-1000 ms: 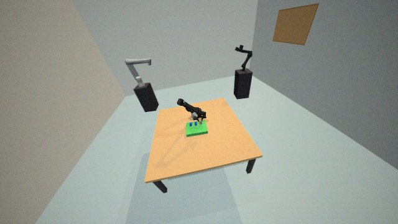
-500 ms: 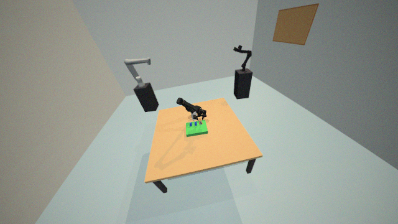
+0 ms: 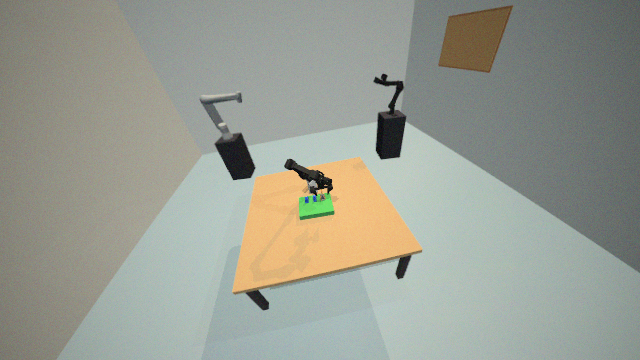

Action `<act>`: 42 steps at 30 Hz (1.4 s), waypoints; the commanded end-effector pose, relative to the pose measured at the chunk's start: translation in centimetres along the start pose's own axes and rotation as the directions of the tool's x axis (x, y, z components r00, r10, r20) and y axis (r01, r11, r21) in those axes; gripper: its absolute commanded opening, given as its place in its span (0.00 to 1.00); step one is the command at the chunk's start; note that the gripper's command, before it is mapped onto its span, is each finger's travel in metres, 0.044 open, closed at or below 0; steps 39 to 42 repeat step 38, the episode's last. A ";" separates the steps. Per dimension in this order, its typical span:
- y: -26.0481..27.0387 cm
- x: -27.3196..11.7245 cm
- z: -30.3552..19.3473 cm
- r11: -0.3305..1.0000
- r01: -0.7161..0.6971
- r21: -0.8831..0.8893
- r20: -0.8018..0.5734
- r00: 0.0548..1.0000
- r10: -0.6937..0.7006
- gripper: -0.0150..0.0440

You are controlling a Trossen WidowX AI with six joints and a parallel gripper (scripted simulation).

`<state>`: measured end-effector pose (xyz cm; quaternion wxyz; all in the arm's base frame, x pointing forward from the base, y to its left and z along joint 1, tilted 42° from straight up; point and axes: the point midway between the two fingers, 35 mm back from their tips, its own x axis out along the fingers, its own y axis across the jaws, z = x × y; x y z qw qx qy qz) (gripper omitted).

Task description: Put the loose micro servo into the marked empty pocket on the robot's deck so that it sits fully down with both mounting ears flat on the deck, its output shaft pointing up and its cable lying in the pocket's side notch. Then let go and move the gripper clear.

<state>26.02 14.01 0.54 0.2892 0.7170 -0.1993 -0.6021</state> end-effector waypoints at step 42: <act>0.1 -4.7 0.5 1.000 0.006 0.009 -0.005 1.000 -0.006 1.00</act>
